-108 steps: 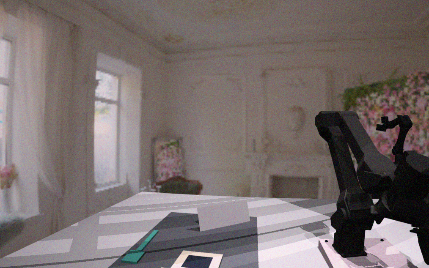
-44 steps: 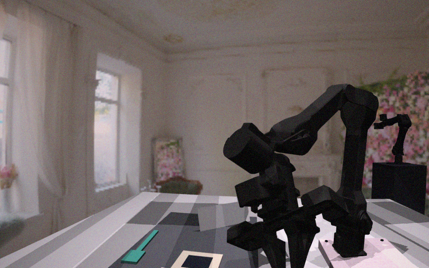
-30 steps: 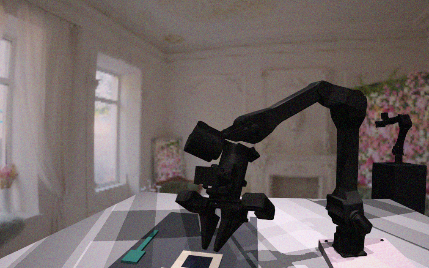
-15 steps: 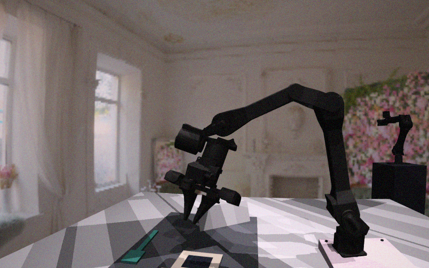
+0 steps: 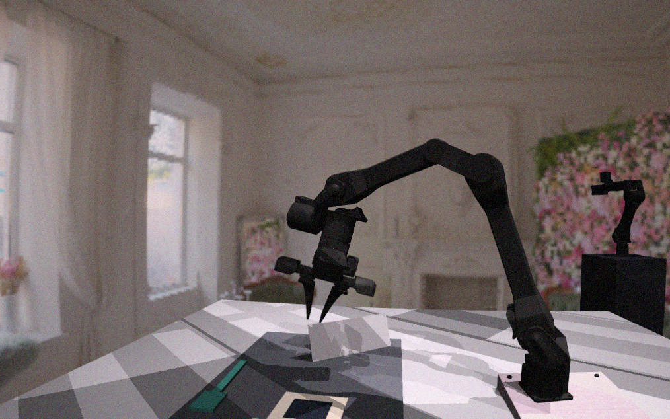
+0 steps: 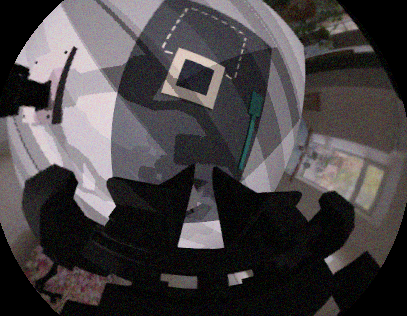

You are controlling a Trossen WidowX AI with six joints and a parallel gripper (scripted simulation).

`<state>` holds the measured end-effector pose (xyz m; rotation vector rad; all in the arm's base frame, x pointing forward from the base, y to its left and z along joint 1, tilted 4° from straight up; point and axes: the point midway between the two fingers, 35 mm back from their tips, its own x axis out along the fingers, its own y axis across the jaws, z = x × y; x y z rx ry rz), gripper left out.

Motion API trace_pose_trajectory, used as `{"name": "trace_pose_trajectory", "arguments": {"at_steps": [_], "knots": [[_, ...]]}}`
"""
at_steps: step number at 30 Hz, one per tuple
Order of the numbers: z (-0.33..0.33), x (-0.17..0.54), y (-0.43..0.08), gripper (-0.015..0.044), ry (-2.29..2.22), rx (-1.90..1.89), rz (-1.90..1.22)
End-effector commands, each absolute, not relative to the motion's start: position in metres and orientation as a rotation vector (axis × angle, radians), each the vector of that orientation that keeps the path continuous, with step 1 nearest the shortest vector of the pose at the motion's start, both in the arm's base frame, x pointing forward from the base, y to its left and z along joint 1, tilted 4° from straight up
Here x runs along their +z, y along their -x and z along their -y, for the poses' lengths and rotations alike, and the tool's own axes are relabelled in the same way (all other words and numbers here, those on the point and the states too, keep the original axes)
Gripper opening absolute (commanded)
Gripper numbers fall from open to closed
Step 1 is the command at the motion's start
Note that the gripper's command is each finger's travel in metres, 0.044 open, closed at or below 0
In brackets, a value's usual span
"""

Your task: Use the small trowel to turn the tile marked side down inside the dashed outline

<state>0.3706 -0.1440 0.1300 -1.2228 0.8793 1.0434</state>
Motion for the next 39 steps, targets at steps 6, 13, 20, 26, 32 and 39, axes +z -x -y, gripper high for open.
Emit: {"name": "trace_pose_trajectory", "arguments": {"at_steps": [6, 13, 20, 26, 32, 39], "knots": [[0.25, 0.127, -0.317, 0.01, 1.483, 1.307, -0.9], [0.299, 0.126, -0.274, 0.01, 1.577, 1.493, -0.86], [0.313, 0.125, -0.258, 0.01, 1.602, 1.558, -0.836], [0.313, 0.125, -0.258, 0.01, 1.602, 1.558, -0.836], [0.311, 0.125, -0.26, 0.01, 1.59, 1.537, -0.843], [0.313, 0.12, -0.259, 0.01, 1.596, 1.546, -0.839]]}}
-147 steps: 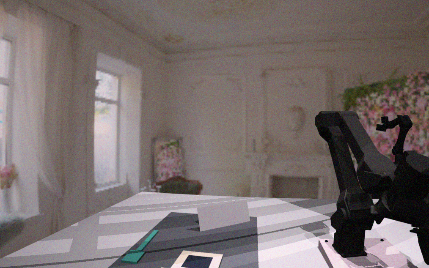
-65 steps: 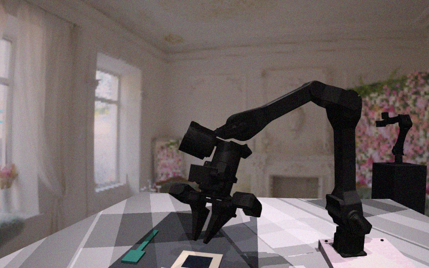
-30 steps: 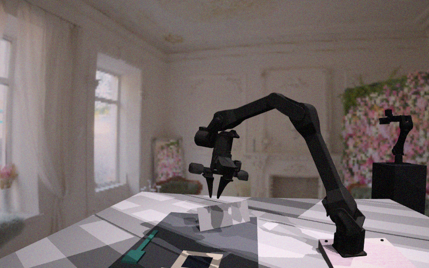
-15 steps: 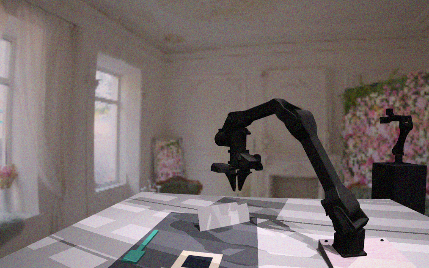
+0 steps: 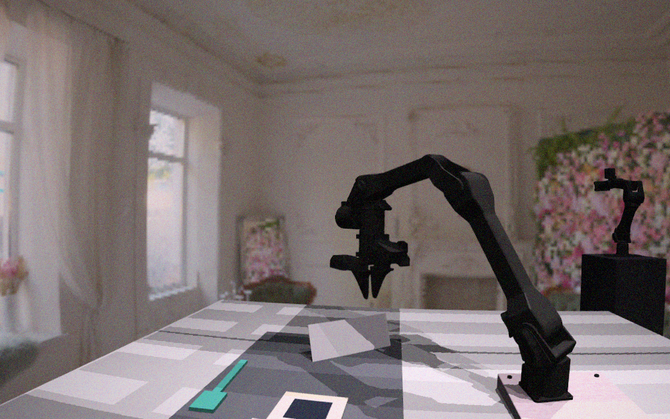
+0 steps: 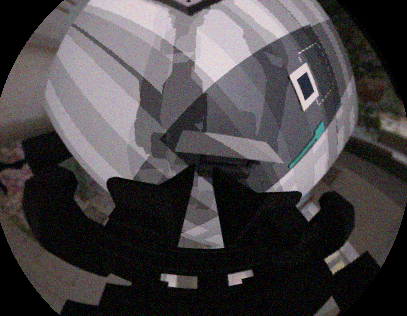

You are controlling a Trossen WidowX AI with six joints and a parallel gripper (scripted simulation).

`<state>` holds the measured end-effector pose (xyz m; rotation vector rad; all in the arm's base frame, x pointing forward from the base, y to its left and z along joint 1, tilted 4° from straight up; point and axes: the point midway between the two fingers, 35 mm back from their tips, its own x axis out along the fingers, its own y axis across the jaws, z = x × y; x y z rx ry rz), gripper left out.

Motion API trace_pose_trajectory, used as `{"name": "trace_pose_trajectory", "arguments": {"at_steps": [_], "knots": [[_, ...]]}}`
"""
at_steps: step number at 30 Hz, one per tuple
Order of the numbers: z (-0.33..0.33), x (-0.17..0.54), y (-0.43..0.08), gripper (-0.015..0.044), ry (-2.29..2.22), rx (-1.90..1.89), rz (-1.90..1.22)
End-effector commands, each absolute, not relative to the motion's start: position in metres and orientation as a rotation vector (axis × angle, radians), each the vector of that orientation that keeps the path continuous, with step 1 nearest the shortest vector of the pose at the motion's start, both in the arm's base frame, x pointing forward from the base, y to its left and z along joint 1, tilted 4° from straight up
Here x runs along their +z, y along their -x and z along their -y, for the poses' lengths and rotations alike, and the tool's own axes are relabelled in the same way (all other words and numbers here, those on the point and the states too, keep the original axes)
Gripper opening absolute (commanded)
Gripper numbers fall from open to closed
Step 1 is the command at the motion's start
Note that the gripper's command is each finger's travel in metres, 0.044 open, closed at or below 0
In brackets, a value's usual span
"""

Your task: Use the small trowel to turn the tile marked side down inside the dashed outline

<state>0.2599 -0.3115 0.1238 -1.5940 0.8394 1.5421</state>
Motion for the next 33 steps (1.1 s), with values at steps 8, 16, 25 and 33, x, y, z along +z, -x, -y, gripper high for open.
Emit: {"name": "trace_pose_trajectory", "arguments": {"at_steps": [8, 16, 25, 33], "knots": [[0.318, 0.108, -0.256, 0.01, 1.599, 1.553, -0.838], [0.321, 0.097, -0.253, 0.01, 1.601, 1.56, -0.837], [0.317, 0.09, -0.251, 0.01, 1.601, 1.56, -0.837], [0.312, 0.082, -0.248, 0.01, 1.601, 1.561, -0.837]]}}
